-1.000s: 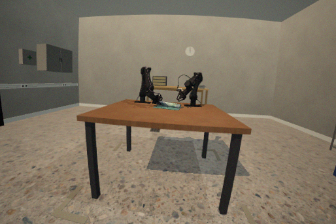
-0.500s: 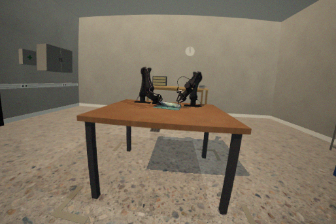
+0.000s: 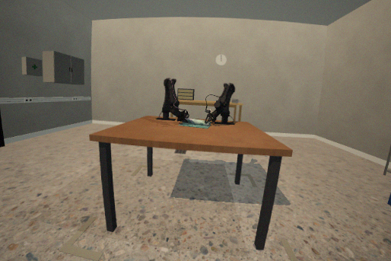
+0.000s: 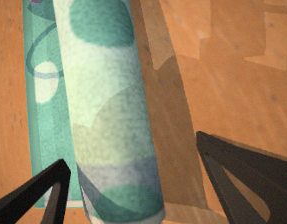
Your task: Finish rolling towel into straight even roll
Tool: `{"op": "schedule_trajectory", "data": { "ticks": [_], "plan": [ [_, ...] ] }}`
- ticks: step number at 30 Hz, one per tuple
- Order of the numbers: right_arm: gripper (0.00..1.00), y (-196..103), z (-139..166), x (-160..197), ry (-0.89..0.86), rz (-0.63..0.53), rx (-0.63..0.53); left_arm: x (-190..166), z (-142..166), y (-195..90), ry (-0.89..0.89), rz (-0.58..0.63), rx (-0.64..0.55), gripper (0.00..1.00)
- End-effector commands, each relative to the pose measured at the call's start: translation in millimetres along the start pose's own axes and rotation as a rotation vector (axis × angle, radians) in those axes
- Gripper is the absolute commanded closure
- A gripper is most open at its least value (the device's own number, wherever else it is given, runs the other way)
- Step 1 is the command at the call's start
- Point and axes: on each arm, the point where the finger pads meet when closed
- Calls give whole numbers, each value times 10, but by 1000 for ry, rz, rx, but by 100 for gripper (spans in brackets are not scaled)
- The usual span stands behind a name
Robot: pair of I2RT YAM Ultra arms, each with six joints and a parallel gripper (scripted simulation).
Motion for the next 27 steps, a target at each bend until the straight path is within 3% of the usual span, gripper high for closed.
{"op": "schedule_trajectory", "data": {
  "ticks": [1, 3, 14, 27],
  "plan": [
    [72, -31, -103, -26, -25, -3, -24, 144, -70, 46, 16, -30, -13, 6],
    [72, -31, -103, -26, -25, -3, -24, 144, -70, 46, 16, -30, -13, 6],
    [72, -31, -103, -26, -25, -3, -24, 144, -70, 46, 16, -30, -13, 53],
    [72, -31, -103, -26, -25, -3, -24, 144, -70, 46, 16, -30, -13, 65]
  ]
}}
Point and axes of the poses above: on each arm, the point where the finger pads meet when closed, its own y axis out along the fingers, its own x axis across the jaws, z = x × y, and after that the axes turned 2 degrees about y, right-handed
